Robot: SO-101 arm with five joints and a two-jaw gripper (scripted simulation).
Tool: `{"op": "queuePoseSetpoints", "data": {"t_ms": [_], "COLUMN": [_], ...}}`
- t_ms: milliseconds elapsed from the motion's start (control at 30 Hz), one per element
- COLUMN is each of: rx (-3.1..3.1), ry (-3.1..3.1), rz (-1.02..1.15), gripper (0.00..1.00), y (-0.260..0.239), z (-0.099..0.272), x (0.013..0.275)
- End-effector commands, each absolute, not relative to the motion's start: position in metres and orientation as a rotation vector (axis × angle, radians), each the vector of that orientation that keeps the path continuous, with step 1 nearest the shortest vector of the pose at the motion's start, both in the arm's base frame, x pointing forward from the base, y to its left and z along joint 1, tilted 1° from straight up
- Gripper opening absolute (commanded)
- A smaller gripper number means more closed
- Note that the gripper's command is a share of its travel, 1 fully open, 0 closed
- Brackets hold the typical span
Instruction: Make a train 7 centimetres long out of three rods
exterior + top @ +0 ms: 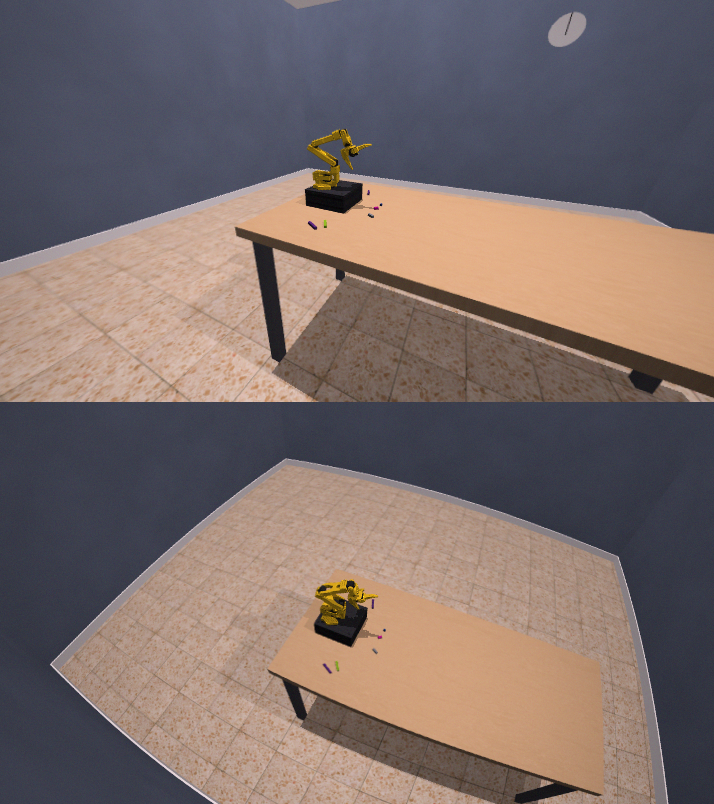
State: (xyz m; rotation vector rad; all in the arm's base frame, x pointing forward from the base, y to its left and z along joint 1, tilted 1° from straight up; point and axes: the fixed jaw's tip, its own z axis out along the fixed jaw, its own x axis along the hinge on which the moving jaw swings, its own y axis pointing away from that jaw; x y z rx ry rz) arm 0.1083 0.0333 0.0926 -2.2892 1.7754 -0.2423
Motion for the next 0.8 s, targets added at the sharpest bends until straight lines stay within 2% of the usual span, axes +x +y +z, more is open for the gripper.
{"op": "queuePoseSetpoints", "data": {"t_ms": [0,767], "rx": [-2.295,-2.121], "ry": [1.780,2.006], "rz": [-0.238,-0.271], "gripper": [1.00,1.00], "y": [0.032,0.011], "z": [0.091,0.091], "x": [0.109,0.113]}}
